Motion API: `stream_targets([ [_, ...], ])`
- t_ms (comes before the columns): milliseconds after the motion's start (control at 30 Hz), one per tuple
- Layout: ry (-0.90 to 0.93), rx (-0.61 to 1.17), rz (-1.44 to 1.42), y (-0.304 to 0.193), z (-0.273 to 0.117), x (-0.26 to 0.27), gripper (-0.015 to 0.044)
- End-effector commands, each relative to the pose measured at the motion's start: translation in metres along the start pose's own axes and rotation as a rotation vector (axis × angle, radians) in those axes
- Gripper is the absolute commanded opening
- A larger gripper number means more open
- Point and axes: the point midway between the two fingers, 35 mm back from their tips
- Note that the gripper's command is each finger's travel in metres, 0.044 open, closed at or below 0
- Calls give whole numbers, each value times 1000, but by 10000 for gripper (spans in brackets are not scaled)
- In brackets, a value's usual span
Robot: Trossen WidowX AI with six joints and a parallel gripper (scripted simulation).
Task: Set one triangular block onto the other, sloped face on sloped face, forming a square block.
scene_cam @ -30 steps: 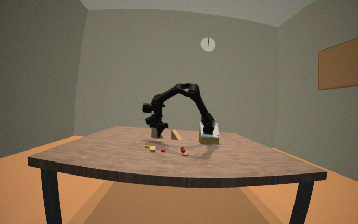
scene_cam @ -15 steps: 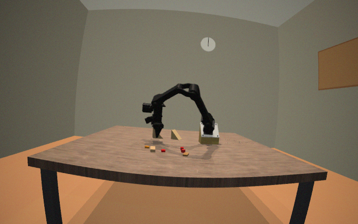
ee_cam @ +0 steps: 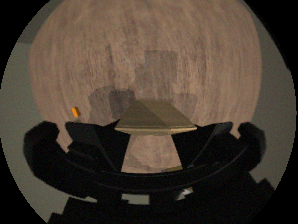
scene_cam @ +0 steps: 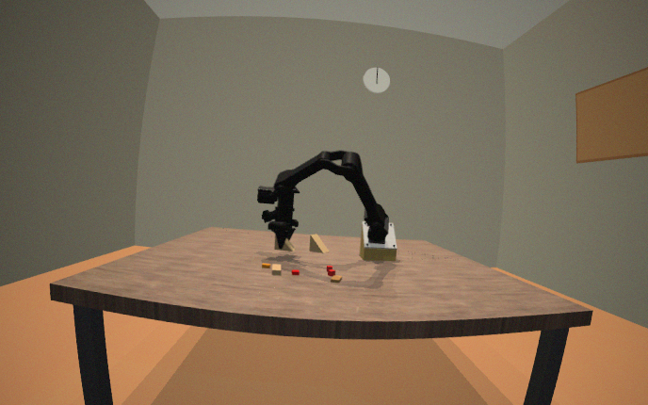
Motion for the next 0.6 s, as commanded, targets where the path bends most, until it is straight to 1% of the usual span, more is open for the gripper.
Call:
stream_targets([
  [0, -5, -1, 96, 0, 0, 0, 0],
  [333, -6, -1, 404, 0, 0, 0, 0],
  [567, -7, -1, 568, 0, 0, 0, 0],
])
Point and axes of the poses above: the point midway between the two fingers, 35 mm back from their tips, its own z axis out along the fingers, its own x axis across the jaws, y = z × x, and after that the axes turned 5 degrees about z, right-handed
